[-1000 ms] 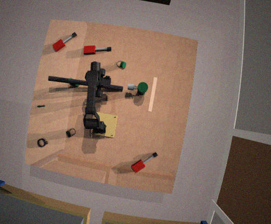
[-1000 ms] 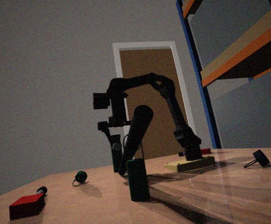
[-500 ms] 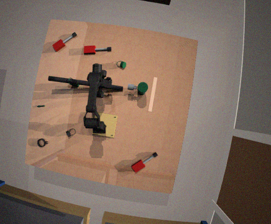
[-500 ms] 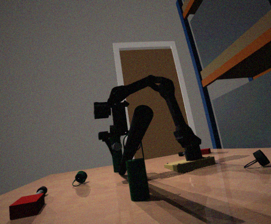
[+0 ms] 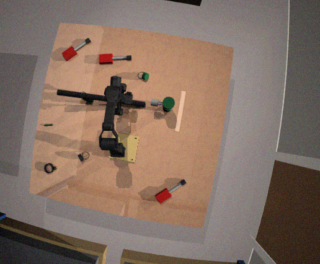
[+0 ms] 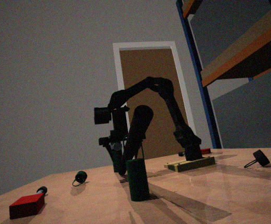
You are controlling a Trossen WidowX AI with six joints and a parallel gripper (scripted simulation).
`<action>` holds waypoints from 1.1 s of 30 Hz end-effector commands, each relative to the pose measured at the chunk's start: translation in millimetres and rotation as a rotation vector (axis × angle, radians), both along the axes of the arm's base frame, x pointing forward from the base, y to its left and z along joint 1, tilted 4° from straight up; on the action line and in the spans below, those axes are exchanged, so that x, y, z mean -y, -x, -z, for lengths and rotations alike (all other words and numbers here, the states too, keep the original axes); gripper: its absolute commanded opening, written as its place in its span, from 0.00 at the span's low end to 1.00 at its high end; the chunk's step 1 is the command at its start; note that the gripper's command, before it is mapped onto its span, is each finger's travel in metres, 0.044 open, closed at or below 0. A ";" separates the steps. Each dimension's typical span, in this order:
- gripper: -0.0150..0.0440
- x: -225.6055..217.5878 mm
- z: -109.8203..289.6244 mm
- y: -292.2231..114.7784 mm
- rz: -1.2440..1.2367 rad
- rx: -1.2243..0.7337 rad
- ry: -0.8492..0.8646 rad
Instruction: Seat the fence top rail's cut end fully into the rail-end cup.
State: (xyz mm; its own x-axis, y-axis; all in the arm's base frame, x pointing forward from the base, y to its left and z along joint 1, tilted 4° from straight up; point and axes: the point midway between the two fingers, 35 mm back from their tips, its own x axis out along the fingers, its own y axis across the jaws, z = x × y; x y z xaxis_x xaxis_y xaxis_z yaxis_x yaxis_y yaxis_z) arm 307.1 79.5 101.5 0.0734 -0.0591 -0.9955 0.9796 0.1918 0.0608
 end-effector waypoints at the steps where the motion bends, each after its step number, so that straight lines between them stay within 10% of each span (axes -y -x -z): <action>1: 1.00 -0.3 7.6 0.0 -0.005 -0.005 -0.004; 27: 1.00 2.5 47.0 -1.0 -0.004 -0.005 -0.003; 33: 0.73 2.4 46.9 -1.2 -0.004 -0.005 -0.003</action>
